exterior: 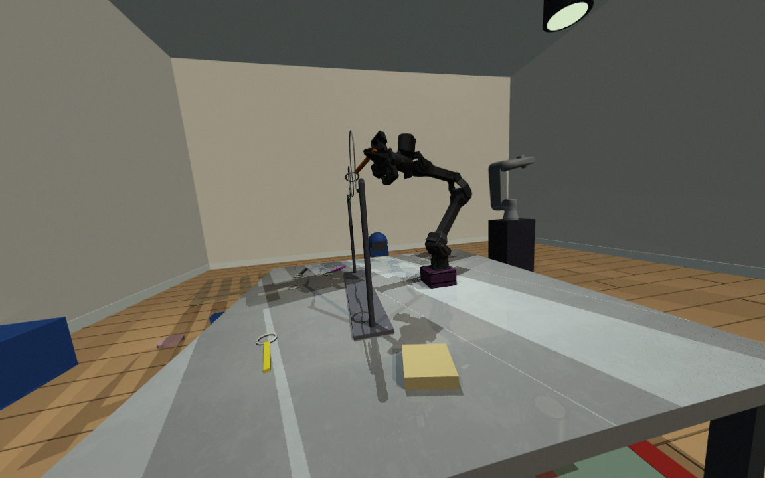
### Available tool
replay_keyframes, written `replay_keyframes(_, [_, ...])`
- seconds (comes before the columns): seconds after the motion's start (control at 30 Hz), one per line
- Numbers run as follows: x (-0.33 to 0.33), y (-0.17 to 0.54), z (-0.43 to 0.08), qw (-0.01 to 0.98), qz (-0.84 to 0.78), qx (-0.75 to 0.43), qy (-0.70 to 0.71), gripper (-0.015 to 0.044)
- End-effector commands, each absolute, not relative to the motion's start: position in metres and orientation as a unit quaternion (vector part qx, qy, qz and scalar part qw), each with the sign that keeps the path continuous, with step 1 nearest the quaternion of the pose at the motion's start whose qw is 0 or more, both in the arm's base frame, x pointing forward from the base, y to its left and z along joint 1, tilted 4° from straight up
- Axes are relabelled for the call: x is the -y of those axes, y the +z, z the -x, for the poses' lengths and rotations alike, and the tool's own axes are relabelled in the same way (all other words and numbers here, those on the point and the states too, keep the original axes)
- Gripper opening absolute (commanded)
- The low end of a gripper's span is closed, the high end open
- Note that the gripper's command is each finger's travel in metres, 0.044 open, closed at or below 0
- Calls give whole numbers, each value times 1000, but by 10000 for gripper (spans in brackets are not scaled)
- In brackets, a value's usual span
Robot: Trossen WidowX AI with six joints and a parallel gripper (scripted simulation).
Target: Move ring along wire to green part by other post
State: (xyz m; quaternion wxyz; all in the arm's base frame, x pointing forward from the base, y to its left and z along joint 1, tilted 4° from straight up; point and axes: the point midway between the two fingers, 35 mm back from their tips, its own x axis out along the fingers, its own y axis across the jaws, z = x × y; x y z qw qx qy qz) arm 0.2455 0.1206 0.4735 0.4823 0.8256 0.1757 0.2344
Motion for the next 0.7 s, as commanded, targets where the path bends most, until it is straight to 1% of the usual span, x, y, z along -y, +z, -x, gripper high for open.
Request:
replay_keyframes(0.0, [-116, 480, -245, 473, -830, -174, 238, -150])
replay_keyframes(0.37, [-113, 484, -245, 493, -819, -178, 234, -150])
replay_keyframes(0.67, [-114, 483, -245, 534, -793, -185, 225, -150])
